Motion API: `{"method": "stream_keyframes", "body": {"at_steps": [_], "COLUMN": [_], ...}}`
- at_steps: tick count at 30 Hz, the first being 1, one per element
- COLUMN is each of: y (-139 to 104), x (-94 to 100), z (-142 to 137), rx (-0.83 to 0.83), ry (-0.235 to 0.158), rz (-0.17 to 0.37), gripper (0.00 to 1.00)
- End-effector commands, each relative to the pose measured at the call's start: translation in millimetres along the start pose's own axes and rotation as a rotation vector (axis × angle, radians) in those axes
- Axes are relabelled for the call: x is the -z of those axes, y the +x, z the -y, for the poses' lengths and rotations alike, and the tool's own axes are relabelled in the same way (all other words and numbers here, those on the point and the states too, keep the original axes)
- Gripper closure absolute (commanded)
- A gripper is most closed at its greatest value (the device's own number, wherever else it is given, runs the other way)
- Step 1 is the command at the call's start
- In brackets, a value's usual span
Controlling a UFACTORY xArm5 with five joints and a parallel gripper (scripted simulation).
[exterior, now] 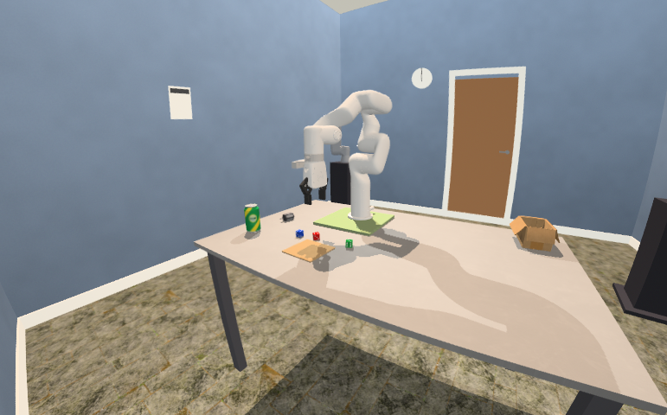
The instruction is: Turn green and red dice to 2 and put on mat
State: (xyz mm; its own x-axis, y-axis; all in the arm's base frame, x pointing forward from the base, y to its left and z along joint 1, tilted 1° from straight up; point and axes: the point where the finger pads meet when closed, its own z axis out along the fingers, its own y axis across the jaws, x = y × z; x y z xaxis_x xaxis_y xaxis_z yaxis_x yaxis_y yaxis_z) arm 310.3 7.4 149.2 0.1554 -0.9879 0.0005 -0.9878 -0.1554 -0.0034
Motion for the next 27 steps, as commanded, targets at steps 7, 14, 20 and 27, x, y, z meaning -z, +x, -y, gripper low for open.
{"method": "stream_keyframes", "body": {"at_steps": [7,14,20,27], "y": [0,0,0,0], "x": [-16.2,-69.5,-94.2,-104.5], "z": [2,3,4,4], "rx": [0.000,0.000,0.000,0.000], "ry": [0.003,0.003,0.003,0.003], "rz": [0.000,0.000,0.000,0.000], "gripper": [0.00,0.00,0.00,0.00]}}
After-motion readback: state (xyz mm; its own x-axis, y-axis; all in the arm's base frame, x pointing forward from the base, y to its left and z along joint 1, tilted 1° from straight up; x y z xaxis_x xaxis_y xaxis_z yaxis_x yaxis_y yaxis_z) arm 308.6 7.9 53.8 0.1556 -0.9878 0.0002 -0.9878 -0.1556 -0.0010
